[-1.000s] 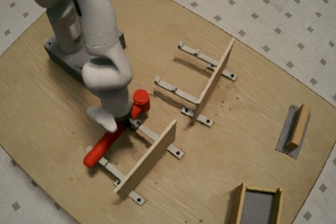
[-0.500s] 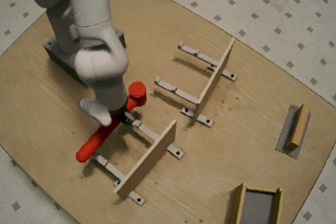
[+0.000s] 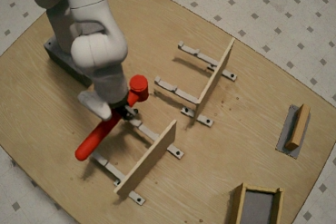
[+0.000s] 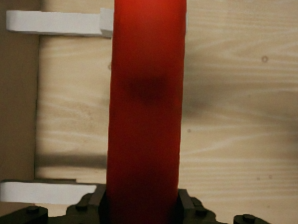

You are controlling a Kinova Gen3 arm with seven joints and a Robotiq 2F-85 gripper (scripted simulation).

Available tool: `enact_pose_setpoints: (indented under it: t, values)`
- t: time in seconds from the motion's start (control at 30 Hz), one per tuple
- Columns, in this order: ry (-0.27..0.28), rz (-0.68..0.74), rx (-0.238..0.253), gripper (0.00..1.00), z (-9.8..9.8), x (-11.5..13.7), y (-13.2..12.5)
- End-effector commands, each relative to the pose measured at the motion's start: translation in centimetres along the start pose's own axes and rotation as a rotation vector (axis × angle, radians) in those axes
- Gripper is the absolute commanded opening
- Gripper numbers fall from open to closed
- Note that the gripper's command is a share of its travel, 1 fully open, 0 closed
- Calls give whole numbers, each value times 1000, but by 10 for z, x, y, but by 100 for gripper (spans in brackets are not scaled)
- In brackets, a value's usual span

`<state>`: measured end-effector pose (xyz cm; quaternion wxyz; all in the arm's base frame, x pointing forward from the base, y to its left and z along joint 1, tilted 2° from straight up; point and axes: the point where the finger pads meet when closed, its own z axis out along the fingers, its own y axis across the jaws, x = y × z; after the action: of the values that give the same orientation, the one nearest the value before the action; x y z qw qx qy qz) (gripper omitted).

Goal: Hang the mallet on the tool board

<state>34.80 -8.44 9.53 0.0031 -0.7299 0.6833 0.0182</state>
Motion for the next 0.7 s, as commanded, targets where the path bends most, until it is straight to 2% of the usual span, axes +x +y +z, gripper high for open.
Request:
enact_pose_setpoints:
  t: [0.0,0.13,0.27,0.33,0.47,0.67]
  values:
    - [0,-2,5,10,-2,-1,-2]
    - [0,-2,5,10,-2,-9,-5]
    - [1,-2,6,10,-1,-30,-13]
    - [1,-2,6,10,-1,-30,-13]
    - [2,-3,6,10,-1,-66,-23]
    - [3,-3,6,10,0,-104,-29]
